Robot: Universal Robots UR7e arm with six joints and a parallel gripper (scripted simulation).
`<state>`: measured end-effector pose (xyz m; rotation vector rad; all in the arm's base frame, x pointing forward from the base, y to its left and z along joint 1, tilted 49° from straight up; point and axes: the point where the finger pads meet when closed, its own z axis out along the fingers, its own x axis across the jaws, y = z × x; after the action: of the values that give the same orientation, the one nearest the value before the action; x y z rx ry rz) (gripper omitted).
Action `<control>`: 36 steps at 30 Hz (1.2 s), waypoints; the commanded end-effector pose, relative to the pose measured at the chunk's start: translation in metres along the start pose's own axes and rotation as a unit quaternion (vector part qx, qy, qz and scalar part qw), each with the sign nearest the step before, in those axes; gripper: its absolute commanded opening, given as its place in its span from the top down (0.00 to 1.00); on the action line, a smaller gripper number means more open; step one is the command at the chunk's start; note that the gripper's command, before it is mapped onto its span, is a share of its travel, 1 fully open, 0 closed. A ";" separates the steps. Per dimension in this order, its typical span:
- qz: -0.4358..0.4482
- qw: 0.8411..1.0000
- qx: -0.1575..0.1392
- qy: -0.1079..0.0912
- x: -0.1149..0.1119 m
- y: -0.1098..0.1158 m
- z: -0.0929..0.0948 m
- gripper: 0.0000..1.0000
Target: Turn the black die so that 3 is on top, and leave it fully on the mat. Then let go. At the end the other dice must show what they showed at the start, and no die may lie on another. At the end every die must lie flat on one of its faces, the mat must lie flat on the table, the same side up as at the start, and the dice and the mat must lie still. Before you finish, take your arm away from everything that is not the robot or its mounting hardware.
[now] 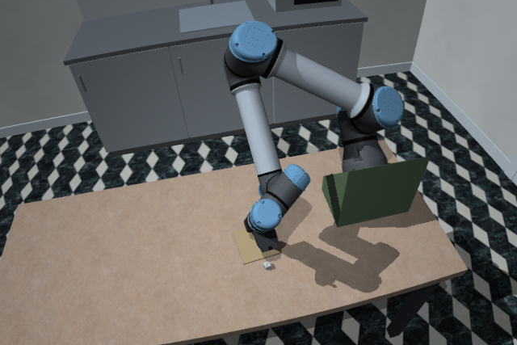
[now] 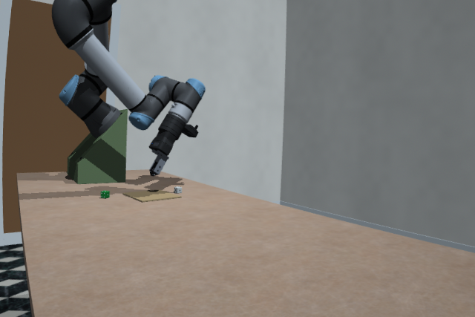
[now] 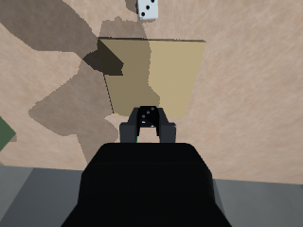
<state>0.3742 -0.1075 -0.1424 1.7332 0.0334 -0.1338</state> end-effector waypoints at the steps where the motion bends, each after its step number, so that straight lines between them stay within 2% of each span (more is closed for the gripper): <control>1: 0.000 1.000 0.005 0.005 0.000 0.003 -0.001 0.60; 36: -0.001 1.000 0.012 0.013 0.000 0.011 -0.002 0.60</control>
<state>0.3752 -0.1076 -0.1318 1.7592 0.0521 -0.1145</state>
